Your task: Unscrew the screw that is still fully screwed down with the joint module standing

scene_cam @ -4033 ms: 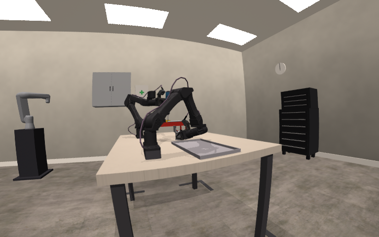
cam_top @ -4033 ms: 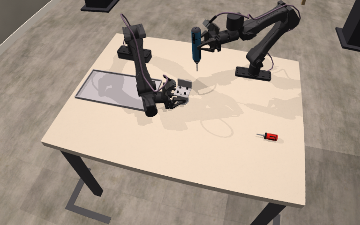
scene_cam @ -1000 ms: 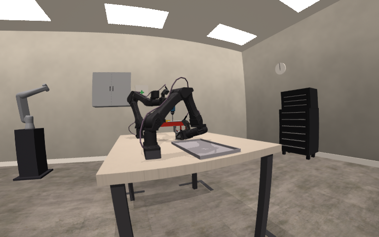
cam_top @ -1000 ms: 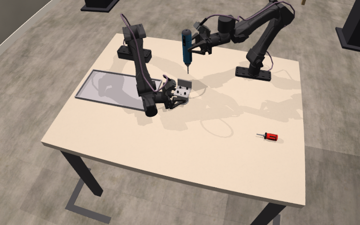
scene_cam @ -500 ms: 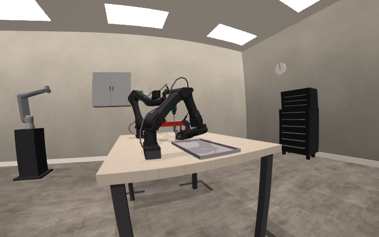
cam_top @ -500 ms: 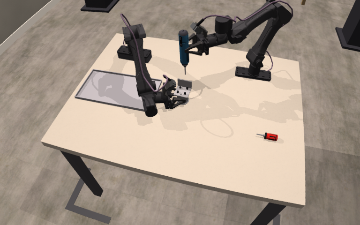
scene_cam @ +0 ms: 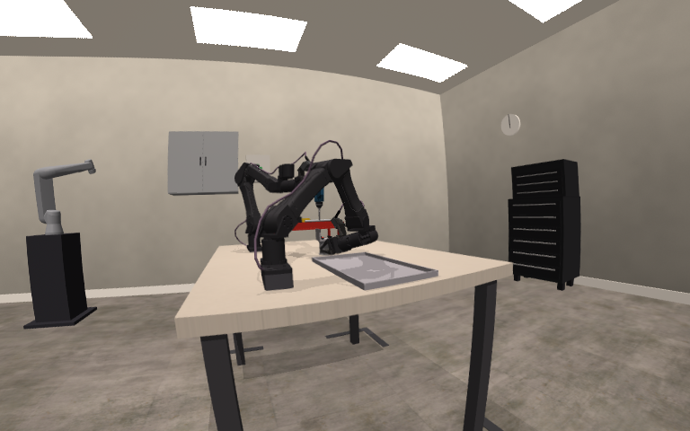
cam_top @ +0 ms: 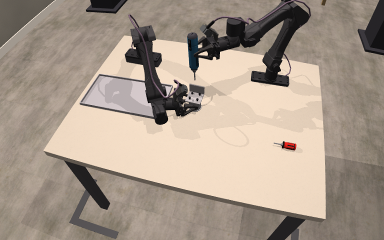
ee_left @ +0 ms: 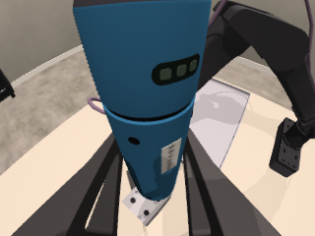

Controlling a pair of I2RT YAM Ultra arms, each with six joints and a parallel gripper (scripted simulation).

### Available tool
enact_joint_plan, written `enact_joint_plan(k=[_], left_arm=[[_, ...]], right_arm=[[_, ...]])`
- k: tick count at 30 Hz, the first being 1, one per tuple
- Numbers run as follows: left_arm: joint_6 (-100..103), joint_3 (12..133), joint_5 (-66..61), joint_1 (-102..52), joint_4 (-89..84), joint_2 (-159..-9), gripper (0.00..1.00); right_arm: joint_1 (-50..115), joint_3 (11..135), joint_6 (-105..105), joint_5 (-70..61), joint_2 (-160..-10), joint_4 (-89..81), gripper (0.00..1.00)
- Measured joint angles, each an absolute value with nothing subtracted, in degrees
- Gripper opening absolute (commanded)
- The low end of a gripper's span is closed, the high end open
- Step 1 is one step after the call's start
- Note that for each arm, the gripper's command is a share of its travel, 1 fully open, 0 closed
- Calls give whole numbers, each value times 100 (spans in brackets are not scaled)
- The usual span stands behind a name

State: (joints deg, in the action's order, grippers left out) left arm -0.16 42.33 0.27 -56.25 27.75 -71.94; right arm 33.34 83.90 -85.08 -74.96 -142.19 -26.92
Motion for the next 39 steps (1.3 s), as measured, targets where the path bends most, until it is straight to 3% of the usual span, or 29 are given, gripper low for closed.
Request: enact_joint_plan(k=[39], left_arm=[[-12,4355,27,-5625,2875,-7369,42]], right_arm=[[3334,8390,-8508,-7496,-14219,-2692,59]])
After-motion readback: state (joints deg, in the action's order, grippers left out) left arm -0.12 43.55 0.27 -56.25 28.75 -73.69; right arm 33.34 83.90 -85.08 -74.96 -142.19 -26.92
